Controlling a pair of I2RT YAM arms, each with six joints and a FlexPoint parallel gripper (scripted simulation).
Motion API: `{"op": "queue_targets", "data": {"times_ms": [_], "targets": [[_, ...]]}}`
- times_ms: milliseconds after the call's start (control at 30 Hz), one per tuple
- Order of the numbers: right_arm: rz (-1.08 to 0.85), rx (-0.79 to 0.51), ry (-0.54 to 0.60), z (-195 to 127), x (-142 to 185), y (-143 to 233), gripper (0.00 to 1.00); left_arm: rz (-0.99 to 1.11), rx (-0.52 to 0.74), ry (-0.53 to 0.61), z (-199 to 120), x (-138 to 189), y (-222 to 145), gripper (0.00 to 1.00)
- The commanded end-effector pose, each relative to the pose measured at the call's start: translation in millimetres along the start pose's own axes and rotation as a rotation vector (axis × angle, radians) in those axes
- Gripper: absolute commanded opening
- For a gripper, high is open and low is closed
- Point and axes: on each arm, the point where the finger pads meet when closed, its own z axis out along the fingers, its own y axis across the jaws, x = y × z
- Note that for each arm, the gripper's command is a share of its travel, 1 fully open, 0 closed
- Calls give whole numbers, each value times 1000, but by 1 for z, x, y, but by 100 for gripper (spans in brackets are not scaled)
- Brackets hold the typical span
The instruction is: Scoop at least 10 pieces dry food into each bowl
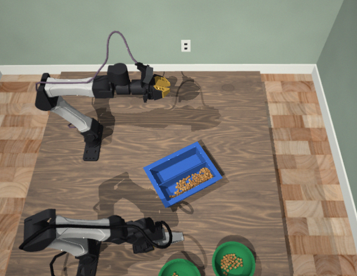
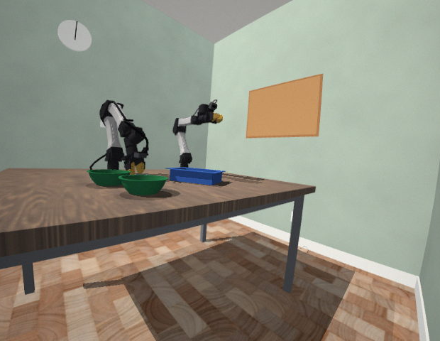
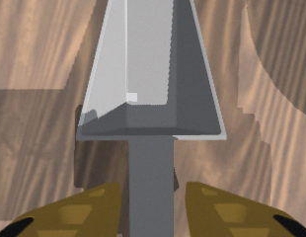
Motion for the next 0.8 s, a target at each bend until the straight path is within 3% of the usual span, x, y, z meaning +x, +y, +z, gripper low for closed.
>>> {"op": "queue_targets", "data": {"times_ms": [0,500,633,767], "targets": [[7,0,-82,-8,-26,-2,35,-6,-5,-6,0,-8,0,28],[3,-2,-33,-15,-16,-1,35,-6,-5,-6,0,-8,0,28],[7,0,-64,-17,-24,-2,35,-6,-5,-6,0,-8,0,28],[8,-1,-3,-29,-14,-2,35,-6,-5,-6,0,-8,0,28]]}}
